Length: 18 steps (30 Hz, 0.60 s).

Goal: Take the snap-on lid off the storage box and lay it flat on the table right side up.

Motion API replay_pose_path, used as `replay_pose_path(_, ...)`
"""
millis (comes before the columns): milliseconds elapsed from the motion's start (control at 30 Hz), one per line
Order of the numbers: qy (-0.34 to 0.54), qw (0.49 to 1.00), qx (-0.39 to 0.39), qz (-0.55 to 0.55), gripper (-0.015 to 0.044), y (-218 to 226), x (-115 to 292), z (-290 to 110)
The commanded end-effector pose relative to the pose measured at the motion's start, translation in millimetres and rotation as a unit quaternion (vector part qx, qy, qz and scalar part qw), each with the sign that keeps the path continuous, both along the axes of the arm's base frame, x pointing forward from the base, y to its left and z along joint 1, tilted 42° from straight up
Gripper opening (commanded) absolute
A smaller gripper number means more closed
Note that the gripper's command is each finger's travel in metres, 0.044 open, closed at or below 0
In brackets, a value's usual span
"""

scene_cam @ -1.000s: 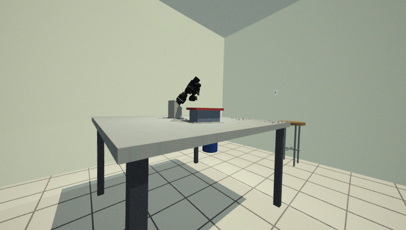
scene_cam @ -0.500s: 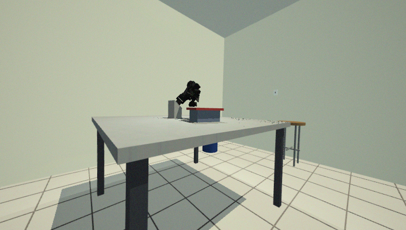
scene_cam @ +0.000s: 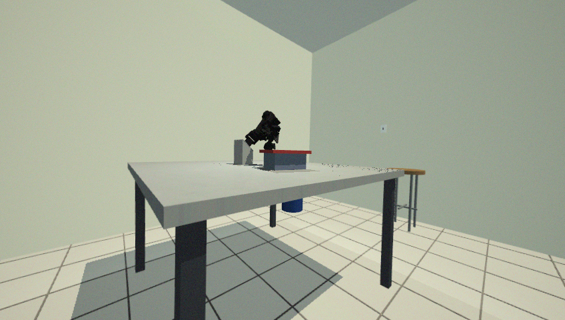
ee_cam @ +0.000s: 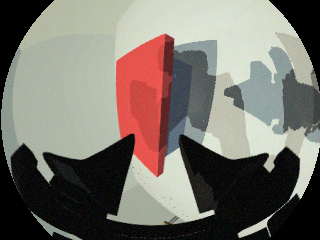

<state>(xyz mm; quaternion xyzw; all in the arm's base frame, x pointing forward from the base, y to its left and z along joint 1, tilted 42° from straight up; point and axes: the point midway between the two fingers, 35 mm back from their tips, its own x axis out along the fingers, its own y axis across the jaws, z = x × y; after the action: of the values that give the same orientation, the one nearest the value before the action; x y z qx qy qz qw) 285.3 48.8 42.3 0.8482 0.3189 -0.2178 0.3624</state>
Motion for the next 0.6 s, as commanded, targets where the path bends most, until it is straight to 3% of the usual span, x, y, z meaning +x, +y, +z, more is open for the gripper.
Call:
replay_pose_path(0,0.001,1.000,0.000,-0.004,0.0235,1,6,-3)
replay_pose_path(567,0.000,1.000,0.001,-0.003,0.0235,11,24,-19)
